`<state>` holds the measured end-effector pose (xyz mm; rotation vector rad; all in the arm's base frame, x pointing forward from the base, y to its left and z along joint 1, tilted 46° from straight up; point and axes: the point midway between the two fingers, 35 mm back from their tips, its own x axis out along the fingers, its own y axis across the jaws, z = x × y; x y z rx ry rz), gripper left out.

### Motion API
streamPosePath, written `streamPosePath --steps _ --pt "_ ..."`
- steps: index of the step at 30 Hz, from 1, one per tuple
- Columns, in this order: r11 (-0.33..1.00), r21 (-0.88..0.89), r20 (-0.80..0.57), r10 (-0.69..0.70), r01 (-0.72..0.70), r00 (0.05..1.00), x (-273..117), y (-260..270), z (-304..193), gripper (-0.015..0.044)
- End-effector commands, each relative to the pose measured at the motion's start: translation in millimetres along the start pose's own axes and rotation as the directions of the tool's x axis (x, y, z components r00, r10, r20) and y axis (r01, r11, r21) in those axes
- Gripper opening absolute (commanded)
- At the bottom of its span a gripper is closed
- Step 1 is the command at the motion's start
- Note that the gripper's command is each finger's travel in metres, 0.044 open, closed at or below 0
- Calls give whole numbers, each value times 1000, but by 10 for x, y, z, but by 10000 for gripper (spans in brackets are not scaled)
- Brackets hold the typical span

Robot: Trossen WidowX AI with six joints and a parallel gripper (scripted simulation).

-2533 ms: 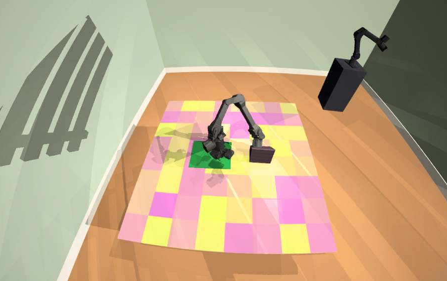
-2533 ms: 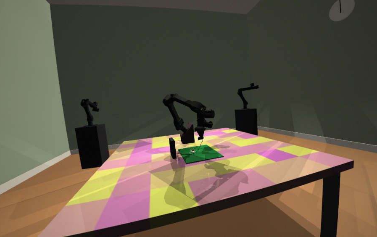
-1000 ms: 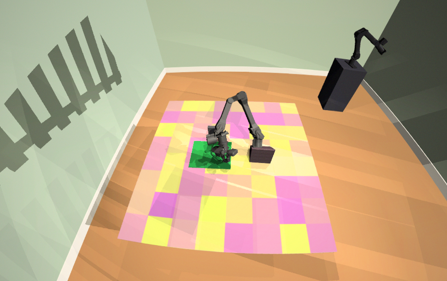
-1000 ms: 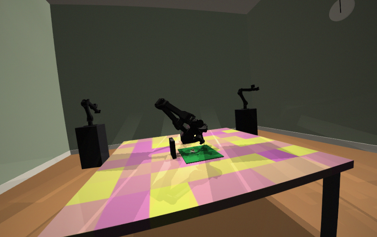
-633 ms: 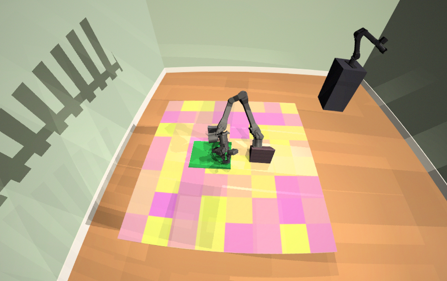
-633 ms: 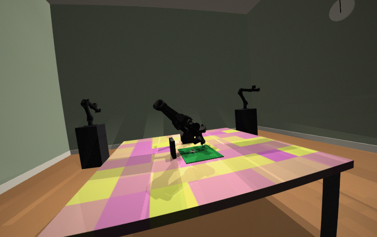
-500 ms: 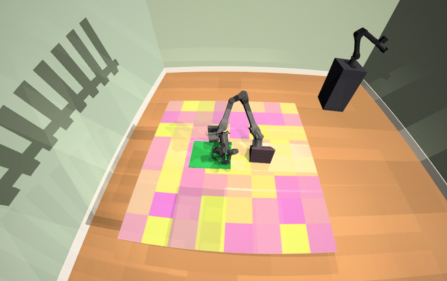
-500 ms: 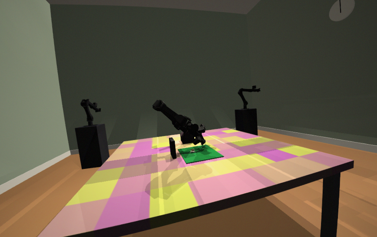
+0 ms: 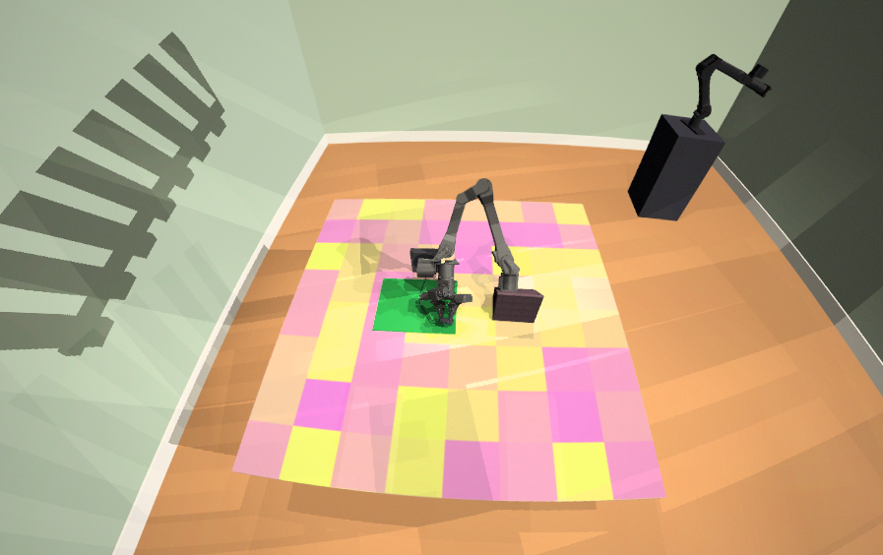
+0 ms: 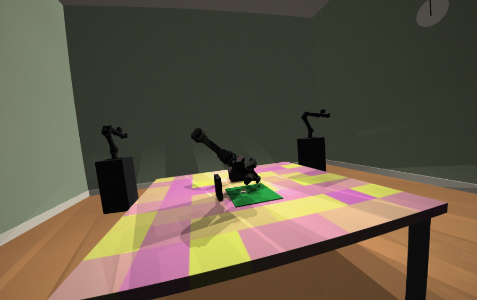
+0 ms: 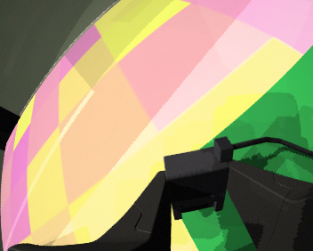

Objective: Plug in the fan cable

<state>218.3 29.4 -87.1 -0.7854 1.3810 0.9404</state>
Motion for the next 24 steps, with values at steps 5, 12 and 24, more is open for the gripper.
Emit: streamPosePath --steps 5,12,24 --pt "999 -34 116 -14 18 993 -31 -5 -6 0" --pt "997 -62 211 -36 50 977 -67 -21 -9 0" --pt "985 -104 361 -92 138 928 -157 -49 -19 0"
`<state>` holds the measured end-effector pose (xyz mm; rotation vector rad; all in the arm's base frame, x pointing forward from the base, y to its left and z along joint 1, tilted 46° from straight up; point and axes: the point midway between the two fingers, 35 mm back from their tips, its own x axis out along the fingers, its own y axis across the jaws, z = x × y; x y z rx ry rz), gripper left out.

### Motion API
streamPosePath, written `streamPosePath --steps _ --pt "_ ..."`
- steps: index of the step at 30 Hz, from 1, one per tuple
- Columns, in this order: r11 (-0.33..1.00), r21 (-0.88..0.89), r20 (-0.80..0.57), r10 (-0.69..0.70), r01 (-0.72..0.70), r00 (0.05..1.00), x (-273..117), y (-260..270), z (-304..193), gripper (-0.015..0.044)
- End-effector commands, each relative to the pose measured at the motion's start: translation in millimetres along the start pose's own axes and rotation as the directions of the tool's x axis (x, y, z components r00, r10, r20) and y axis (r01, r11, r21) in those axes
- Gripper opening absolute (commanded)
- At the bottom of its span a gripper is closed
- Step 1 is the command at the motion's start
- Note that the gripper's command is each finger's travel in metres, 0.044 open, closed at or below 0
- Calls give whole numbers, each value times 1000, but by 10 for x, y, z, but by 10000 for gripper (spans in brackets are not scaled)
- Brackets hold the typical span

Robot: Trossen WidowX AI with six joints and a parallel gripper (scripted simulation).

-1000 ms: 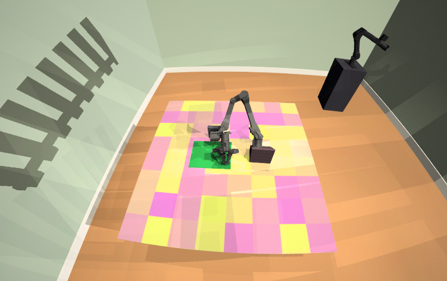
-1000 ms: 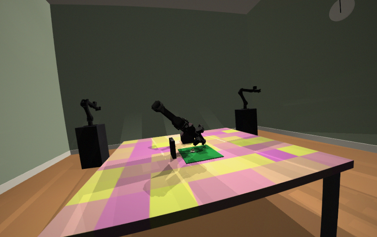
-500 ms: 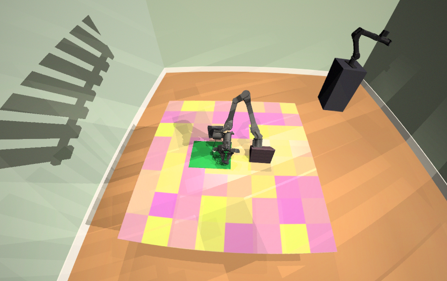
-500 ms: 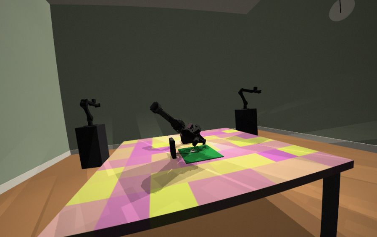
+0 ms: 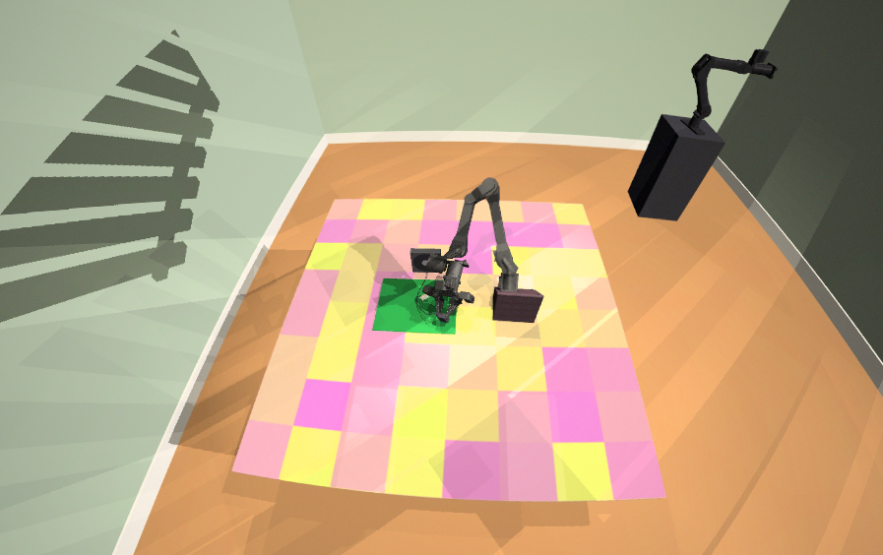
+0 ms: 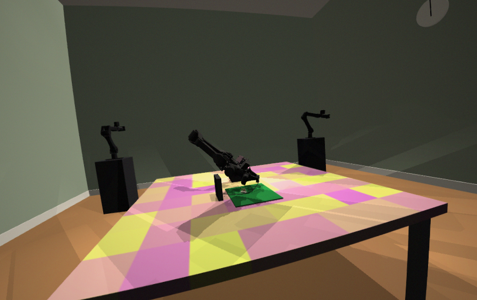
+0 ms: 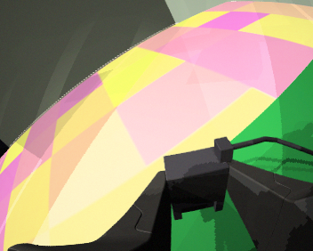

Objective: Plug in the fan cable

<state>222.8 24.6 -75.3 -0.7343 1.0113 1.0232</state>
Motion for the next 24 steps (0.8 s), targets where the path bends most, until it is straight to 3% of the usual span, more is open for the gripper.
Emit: streamPosePath --steps 1,24 --pt "999 -29 51 -29 30 998 -41 -4 10 0" --pt "952 -160 293 -207 262 933 -297 -58 43 0"
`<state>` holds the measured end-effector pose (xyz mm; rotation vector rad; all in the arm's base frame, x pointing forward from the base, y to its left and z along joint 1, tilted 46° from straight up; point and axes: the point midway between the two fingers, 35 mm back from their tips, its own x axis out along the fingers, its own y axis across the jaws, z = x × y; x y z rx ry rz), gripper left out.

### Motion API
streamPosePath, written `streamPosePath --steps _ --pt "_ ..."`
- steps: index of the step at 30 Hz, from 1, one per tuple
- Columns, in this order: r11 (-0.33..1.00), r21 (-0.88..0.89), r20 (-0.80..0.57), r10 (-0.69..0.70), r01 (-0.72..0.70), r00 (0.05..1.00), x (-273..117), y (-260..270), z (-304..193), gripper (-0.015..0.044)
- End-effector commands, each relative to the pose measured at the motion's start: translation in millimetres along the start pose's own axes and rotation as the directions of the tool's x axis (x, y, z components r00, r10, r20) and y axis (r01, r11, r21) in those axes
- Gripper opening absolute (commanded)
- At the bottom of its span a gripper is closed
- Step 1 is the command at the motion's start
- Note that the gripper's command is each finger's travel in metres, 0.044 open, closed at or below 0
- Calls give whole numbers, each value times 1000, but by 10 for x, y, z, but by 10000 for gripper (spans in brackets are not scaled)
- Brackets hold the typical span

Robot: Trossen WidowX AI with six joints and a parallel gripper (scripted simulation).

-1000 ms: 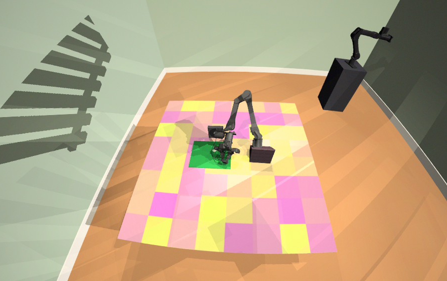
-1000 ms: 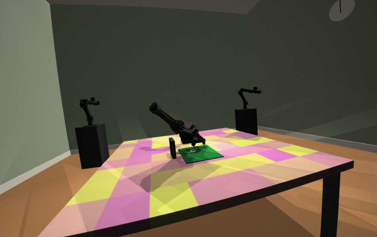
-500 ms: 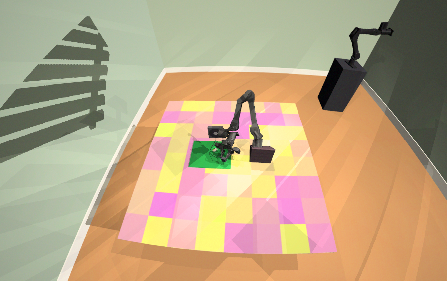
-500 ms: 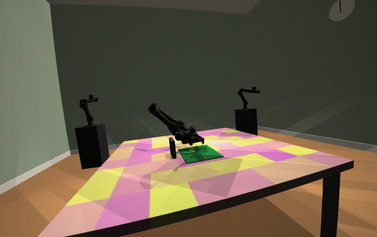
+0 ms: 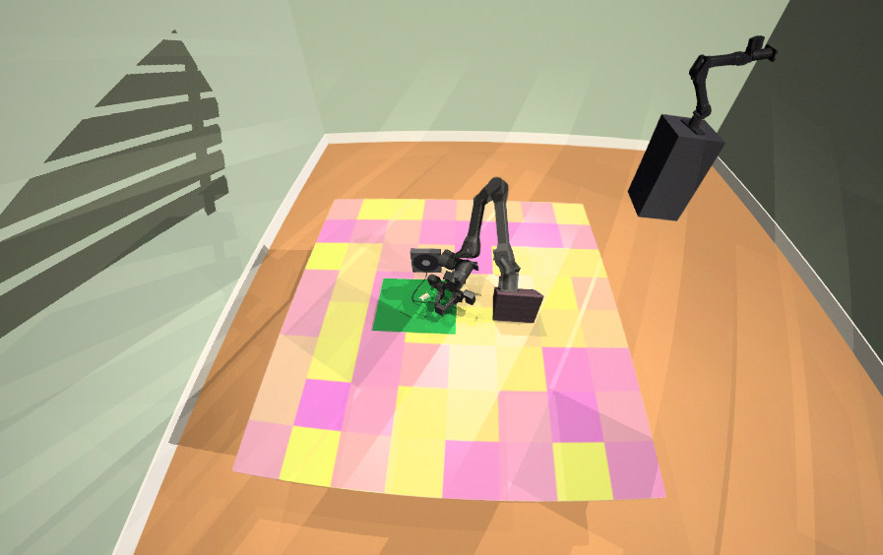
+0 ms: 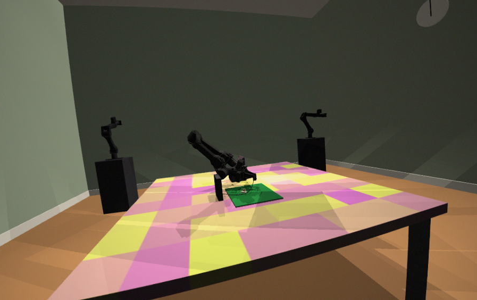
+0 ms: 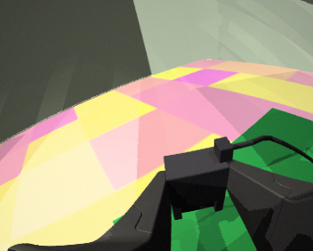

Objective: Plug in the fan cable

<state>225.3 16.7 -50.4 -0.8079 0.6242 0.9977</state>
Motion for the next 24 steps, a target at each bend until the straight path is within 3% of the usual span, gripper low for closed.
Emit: streamPosePath --steps 1,24 --pt "999 -36 31 -37 38 999 -46 -9 22 0" --pt "999 -23 20 -22 22 1000 -43 -2 103 0"
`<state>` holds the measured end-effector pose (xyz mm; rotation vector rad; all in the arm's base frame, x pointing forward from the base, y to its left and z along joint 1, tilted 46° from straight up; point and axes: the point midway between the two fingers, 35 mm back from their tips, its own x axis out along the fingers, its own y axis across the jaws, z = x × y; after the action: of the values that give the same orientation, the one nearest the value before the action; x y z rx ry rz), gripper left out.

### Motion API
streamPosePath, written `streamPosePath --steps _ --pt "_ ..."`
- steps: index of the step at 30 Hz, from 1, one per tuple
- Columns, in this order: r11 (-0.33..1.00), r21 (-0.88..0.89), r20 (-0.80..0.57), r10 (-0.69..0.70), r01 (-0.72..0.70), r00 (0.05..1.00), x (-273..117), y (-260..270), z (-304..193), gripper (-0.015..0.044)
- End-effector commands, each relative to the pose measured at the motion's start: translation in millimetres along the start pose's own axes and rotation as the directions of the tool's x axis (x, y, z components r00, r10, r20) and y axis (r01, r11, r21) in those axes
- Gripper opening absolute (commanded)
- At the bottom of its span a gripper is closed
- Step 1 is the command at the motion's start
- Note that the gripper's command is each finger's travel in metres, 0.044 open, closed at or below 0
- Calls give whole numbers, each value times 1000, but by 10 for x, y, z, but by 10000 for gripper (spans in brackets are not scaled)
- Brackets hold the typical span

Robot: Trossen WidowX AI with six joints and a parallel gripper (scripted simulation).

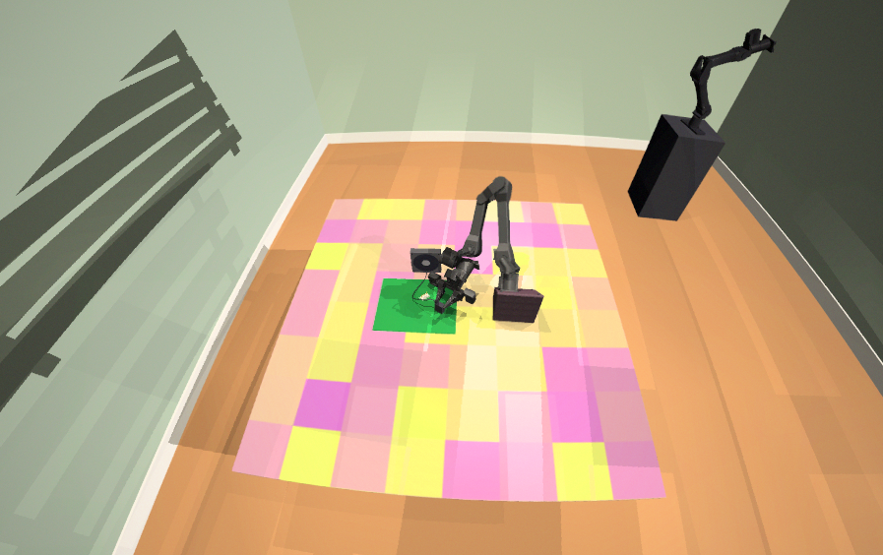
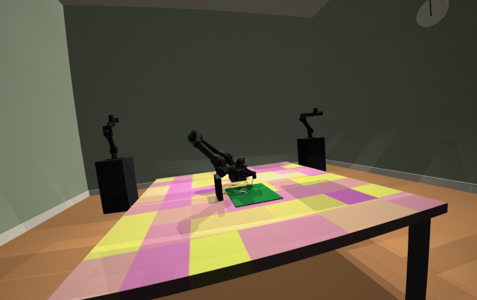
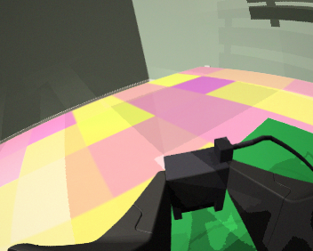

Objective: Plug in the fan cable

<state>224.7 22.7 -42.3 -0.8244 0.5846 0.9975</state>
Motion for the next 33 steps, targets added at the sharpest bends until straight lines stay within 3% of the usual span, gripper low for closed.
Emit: streamPosePath --steps 1,33 --pt "1000 3 -2 -2 2 1000 -7 -3 9 0" --pt "1000 -1 -1 0 0 1000 39 -20 -243 0"
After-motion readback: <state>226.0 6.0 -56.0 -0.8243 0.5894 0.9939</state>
